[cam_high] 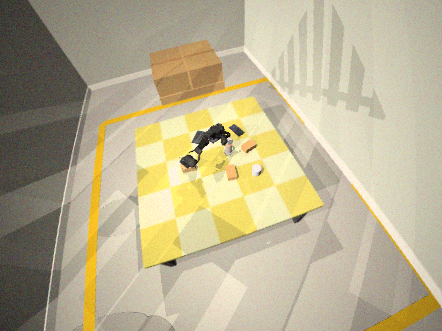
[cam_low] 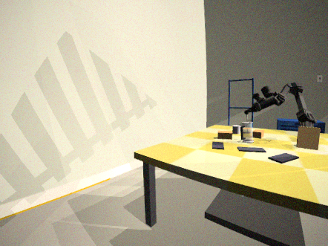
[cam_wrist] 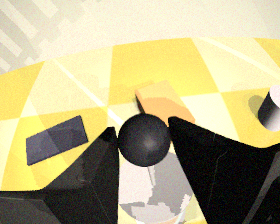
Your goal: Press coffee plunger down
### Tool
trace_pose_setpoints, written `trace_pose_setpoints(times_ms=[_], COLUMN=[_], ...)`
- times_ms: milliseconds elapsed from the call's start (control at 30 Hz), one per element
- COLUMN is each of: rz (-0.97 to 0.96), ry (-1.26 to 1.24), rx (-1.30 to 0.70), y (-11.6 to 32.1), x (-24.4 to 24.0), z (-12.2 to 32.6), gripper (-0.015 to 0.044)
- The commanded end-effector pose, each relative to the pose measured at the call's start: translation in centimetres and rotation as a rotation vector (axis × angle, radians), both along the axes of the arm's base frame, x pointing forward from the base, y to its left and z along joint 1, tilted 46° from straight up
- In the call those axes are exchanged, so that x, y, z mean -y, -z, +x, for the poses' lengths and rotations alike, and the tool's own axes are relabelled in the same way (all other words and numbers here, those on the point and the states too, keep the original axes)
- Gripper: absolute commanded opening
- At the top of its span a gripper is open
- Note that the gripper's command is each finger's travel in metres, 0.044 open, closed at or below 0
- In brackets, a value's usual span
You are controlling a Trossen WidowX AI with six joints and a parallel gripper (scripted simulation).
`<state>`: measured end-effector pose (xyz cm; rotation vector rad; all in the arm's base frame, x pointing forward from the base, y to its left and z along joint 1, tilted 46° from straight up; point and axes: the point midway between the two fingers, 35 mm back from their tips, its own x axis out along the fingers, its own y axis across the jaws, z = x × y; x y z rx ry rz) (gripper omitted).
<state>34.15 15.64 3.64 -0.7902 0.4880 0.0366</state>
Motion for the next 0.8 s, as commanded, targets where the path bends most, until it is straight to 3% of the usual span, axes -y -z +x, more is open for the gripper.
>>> trace_pose_setpoints(times_ms=[0,767], rz=[-0.047,-0.048], ry=[0.034,0.033], rx=[-0.049,-0.046], y=[2.2,3.1], x=[2.3,2.6], z=[-0.4,0.9], gripper=[0.012,0.012])
